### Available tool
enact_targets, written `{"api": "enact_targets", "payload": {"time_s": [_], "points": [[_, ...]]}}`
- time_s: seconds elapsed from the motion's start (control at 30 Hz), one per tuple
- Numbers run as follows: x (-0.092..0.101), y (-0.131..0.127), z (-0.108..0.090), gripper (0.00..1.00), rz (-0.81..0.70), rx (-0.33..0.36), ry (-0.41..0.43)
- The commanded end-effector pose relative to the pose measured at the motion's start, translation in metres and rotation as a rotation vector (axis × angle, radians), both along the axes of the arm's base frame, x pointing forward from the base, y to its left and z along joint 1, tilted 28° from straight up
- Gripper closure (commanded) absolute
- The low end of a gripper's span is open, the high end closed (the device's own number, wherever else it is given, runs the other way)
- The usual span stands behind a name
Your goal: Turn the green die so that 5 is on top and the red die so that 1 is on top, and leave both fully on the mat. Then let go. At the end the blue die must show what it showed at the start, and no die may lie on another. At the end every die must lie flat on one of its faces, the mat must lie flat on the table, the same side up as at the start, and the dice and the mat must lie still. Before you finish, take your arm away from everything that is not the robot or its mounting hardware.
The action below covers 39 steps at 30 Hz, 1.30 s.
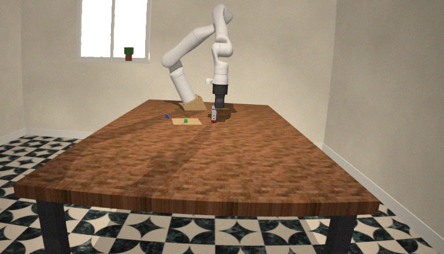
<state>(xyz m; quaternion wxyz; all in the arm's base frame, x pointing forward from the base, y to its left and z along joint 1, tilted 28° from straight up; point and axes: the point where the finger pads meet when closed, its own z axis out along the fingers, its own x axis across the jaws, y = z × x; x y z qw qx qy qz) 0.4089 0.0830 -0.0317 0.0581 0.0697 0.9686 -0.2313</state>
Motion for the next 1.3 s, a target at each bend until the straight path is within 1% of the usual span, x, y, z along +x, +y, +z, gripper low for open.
{"api": "enact_targets", "payload": {"time_s": [0.0,0.47,1.27], "points": [[0.0,-0.002,-0.002,0.36,-0.002,-0.001,0.0],[0.001,-0.007,-0.012,0.36,-0.002,-0.001,0.0],[0.001,-0.007,-0.012,0.36,-0.002,-0.001,0.0]]}}
